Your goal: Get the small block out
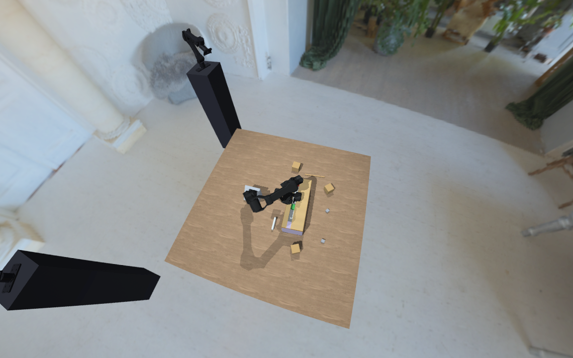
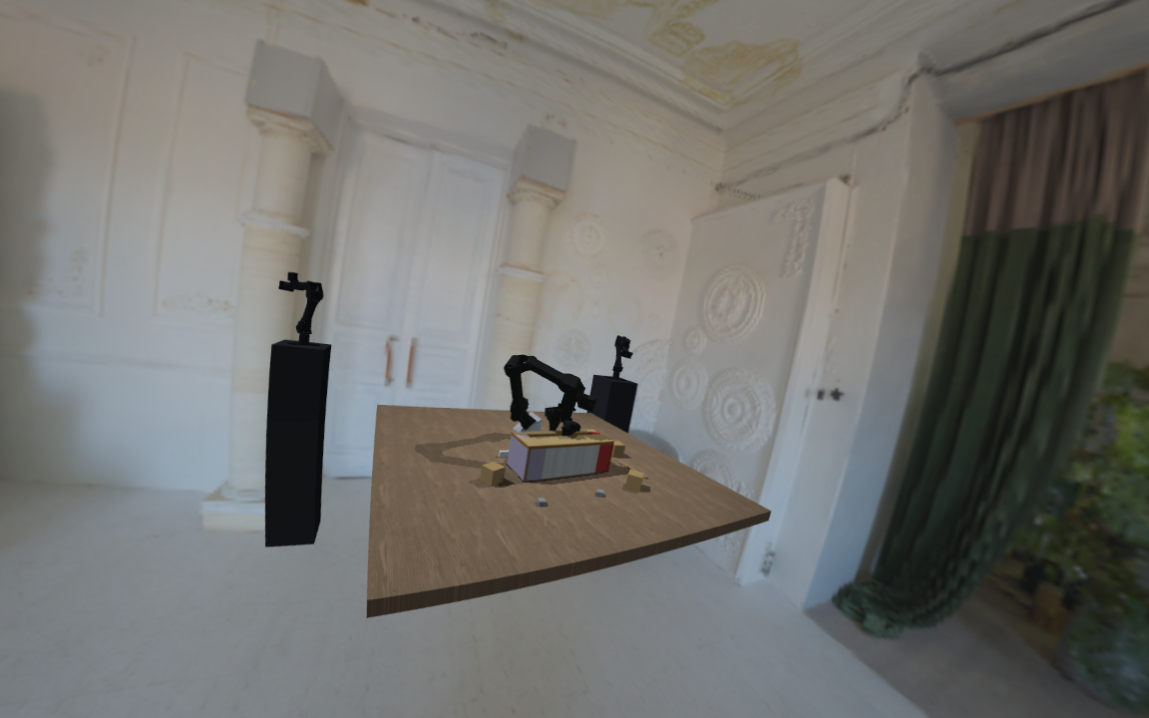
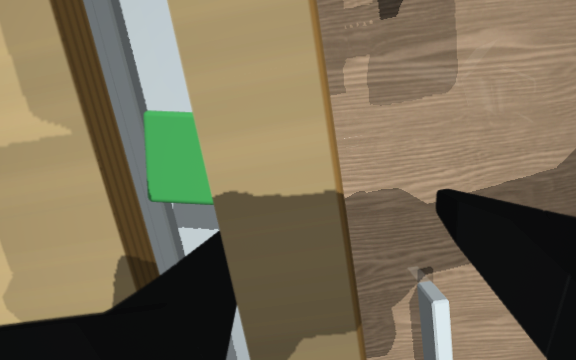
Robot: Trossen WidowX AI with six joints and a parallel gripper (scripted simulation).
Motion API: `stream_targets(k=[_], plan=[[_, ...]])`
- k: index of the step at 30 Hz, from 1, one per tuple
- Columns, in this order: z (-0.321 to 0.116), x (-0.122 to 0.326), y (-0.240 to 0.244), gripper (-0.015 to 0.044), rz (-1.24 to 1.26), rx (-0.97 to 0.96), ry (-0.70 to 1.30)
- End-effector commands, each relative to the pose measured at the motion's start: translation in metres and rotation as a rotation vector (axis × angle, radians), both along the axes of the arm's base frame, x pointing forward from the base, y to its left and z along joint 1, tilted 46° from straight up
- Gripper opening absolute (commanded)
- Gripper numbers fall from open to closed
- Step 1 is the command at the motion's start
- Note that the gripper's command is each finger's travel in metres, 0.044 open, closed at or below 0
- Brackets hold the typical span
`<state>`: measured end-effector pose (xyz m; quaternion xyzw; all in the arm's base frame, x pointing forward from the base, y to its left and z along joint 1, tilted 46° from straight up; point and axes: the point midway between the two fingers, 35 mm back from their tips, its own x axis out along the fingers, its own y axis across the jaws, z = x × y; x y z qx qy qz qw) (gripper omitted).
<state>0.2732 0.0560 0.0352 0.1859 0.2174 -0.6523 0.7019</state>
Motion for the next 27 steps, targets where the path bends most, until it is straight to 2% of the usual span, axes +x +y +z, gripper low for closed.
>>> stream_targets(k=[1,27], plan=[[0.0,0.0,0.001,0.04,0.001,0.001,-0.001],[0.029,0.003,-0.029,0.04,0.001,-0.002,0.001]])
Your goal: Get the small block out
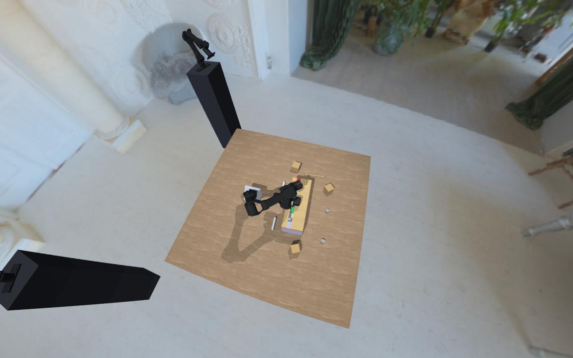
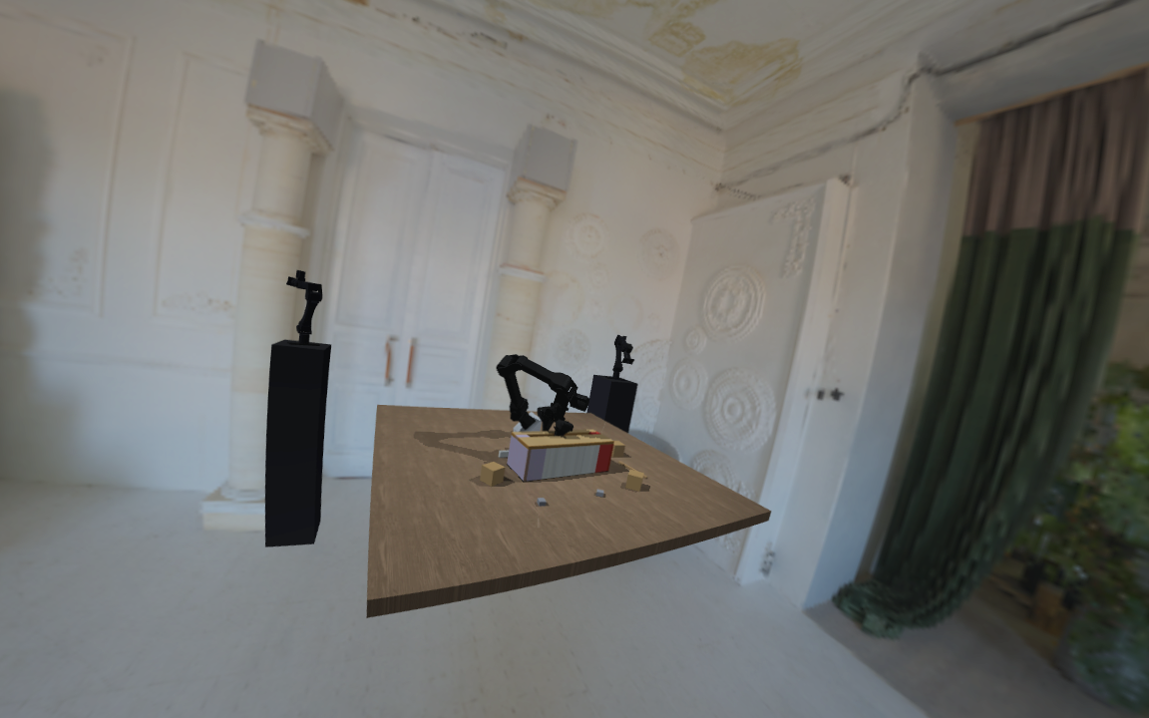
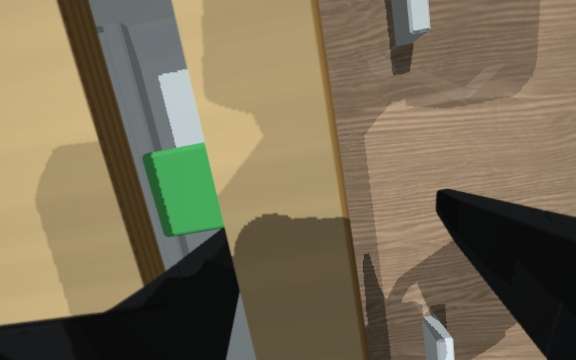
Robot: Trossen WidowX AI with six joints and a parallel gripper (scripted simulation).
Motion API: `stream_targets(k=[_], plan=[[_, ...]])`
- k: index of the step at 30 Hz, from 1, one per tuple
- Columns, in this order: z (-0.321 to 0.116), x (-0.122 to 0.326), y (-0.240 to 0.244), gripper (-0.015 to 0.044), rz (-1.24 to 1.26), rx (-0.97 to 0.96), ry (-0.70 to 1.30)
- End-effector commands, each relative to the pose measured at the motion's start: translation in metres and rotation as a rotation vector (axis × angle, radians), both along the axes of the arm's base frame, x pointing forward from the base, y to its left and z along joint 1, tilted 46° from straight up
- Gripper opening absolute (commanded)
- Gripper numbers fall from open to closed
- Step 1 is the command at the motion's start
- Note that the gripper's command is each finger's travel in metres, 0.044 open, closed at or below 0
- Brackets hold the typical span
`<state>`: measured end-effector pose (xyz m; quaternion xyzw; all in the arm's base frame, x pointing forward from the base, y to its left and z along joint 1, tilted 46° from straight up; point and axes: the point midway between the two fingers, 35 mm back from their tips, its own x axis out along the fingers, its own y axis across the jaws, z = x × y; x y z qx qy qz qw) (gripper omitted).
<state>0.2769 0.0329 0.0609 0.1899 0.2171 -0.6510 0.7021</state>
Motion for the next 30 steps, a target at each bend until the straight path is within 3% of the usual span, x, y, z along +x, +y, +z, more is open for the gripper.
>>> stream_targets(k=[1,30], plan=[[0.005,0.0,-0.007,0.04,0.001,-0.008,0.007],[0.038,0.004,-0.04,0.04,0.001,-0.01,0.007]])
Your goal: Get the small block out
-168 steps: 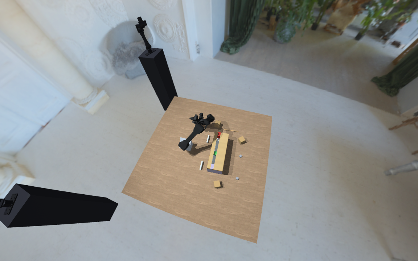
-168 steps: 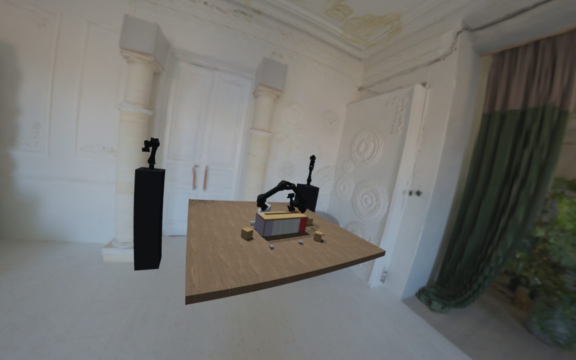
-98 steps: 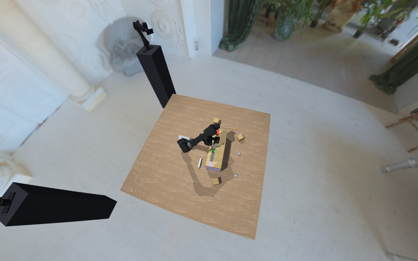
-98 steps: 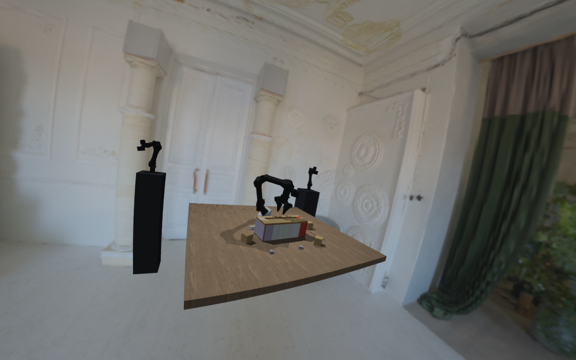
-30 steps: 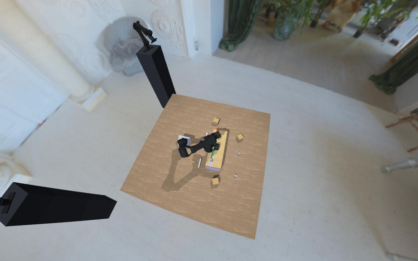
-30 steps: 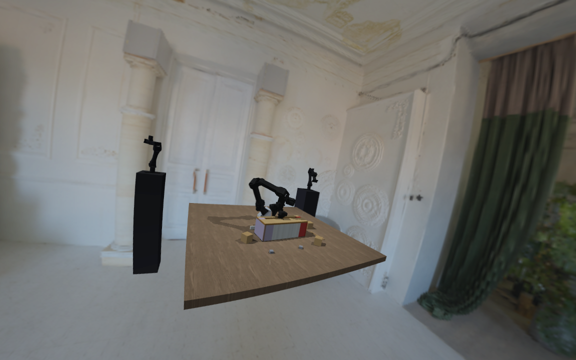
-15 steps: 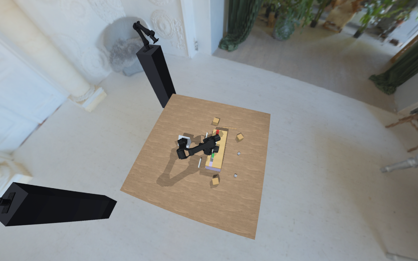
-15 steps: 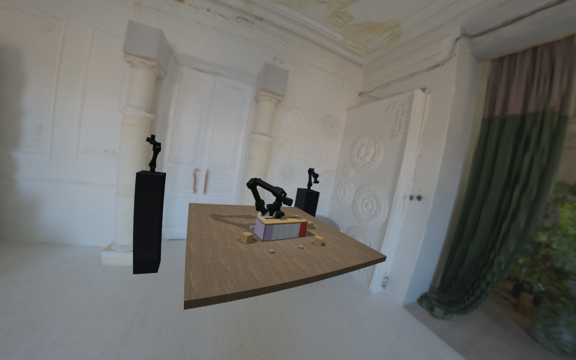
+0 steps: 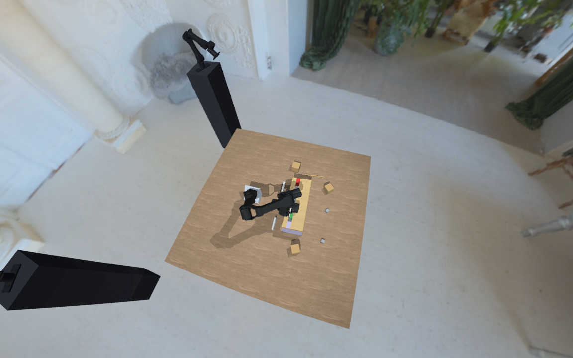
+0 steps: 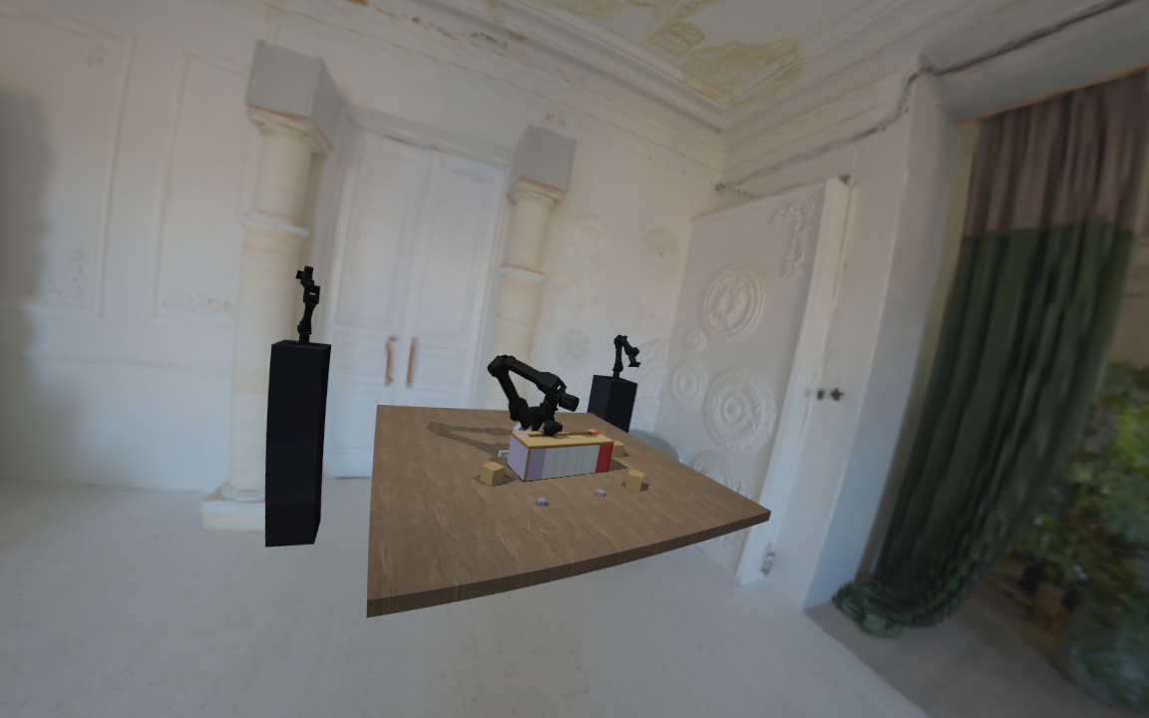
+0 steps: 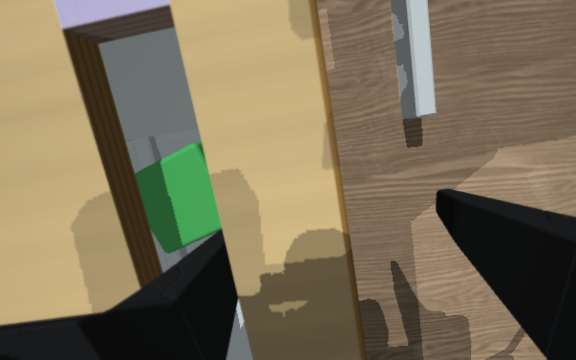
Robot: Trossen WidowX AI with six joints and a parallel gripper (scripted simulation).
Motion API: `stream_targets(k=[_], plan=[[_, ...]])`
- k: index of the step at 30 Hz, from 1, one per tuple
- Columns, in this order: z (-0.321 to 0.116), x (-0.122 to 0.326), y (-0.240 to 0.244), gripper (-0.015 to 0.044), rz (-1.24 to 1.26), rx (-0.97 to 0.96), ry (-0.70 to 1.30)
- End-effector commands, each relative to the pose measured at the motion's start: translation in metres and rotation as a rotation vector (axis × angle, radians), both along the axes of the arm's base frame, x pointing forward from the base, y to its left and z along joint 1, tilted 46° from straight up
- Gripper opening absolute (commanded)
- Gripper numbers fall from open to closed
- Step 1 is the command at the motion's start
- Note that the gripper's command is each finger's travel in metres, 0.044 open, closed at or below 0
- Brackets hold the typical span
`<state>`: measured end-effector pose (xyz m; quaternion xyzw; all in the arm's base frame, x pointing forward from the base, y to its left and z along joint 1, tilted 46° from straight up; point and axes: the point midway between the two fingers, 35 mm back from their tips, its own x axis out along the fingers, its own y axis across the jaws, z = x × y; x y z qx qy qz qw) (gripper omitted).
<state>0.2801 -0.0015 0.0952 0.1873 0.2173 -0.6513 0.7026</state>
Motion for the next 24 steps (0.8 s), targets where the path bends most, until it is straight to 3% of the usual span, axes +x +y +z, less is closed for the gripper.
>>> stream_targets(k=[1,24], plan=[[0.005,0.0,-0.006,0.04,-0.001,-0.006,0.003],[0.031,0.003,-0.032,0.04,-0.001,-0.008,0.003]])
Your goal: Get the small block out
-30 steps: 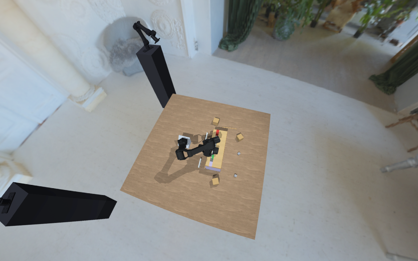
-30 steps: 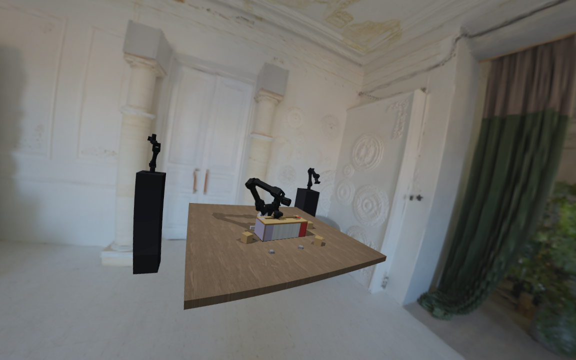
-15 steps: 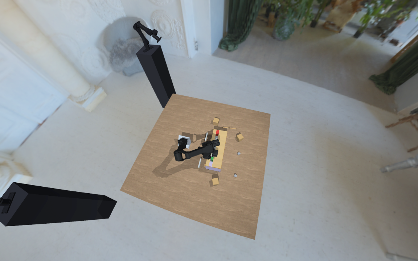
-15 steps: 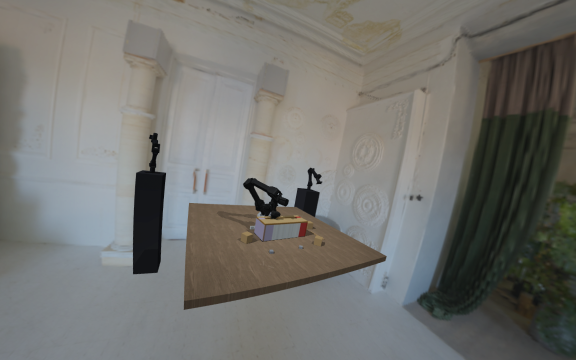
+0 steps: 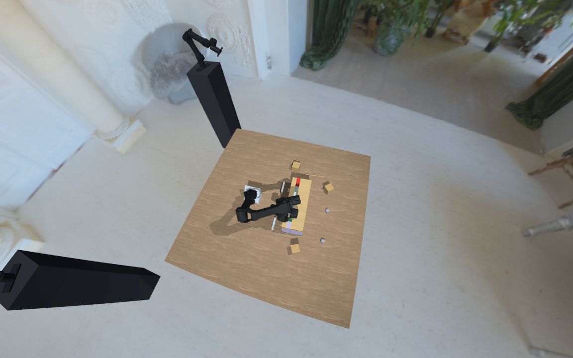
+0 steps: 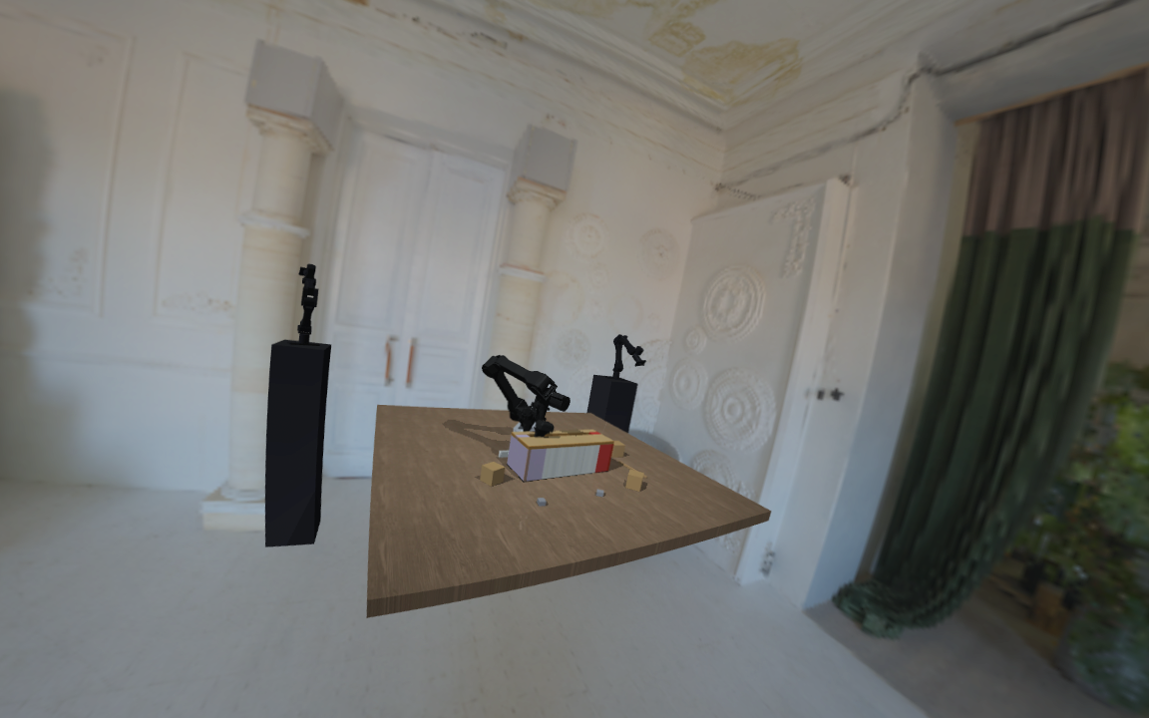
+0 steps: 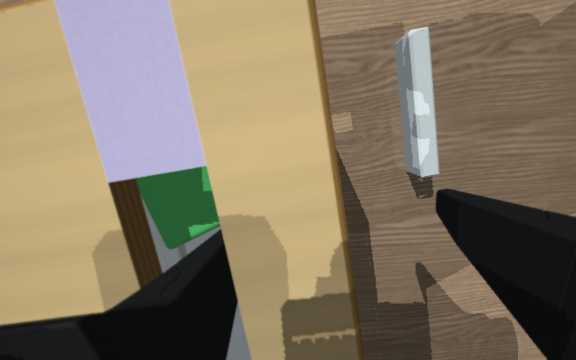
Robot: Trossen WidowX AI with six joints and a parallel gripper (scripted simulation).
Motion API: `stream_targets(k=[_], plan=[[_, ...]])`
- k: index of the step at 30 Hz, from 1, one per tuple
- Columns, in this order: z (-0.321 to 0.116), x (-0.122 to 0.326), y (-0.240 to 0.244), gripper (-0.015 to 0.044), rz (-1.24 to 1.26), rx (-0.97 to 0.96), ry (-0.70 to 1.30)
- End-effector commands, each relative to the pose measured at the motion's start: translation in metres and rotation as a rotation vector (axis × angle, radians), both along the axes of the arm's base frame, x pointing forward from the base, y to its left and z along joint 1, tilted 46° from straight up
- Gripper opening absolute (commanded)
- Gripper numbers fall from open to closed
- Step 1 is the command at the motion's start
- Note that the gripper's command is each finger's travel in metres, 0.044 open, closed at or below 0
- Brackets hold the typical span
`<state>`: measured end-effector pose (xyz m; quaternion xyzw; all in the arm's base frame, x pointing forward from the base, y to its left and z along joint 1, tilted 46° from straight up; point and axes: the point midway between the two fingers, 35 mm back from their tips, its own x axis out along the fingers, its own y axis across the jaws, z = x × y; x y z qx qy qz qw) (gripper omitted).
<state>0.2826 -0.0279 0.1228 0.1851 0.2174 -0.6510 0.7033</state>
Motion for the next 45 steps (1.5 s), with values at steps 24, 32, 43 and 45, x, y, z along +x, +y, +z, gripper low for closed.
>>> stream_targets(k=[24,32,43,45], plan=[[-0.044,-0.008,0.124,0.04,0.06,0.016,-0.004],[0.004,-0.007,0.088,0.0285,-0.185,0.221,-0.458],[0.079,-0.035,0.02,0.0285,-0.645,0.53,-1.24],[0.086,-0.041,0.012,0.0285,-0.701,0.566,-1.332]])
